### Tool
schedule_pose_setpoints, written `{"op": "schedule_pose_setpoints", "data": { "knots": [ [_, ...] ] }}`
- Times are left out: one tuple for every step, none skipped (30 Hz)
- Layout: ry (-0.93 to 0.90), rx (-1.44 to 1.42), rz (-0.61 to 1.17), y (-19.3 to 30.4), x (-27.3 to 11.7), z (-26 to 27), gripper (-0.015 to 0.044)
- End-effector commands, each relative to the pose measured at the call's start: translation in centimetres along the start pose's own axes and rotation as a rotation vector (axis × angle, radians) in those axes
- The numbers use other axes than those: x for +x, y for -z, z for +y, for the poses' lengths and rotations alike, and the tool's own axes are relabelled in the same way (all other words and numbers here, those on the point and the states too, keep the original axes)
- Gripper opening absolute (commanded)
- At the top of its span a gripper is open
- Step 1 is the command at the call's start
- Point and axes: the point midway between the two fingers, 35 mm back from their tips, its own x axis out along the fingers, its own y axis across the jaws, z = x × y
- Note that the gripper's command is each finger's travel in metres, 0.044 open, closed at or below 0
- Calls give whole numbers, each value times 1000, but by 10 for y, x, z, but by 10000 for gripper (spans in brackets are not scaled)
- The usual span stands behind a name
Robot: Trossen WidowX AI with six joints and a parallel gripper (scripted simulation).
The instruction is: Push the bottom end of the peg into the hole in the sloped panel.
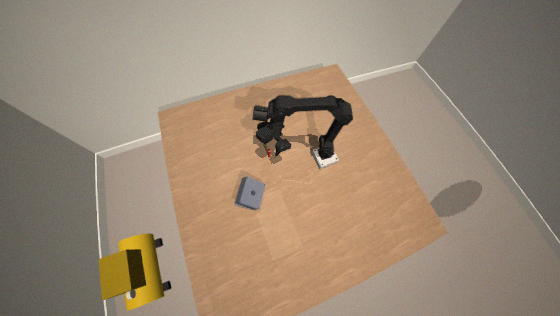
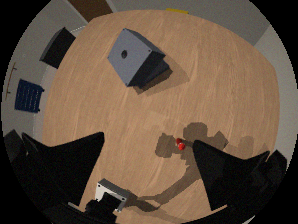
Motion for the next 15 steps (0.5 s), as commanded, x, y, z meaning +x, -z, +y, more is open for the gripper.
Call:
{"op": "schedule_pose_setpoints", "data": {
  "knots": [
    [53, 118, 85, 9, 19, -15, 440],
    [66, 142, 100, 11, 22, -18, 440],
    [80, 166, 115, 12, 25, -21, 440],
    [94, 189, 129, 14, 28, -24, 440],
    [109, 213, 143, 16, 31, -27, 440],
    [124, 236, 157, 18, 34, -30, 440],
    [139, 259, 171, 20, 37, -33, 440],
    [153, 280, 183, 21, 40, -35, 440],
    [168, 301, 195, 23, 43, -37, 440],
    [182, 321, 207, 25, 46, -39, 440],
    [198, 342, 219, 26, 48, -41, 440],
    [213, 362, 230, 28, 51, -43, 440],
    [229, 382, 240, 30, 54, -45, 440],
    [245, 402, 251, 32, 56, -47, 440],
    [262, 422, 261, 33, 59, -49, 440]
  ]
}}
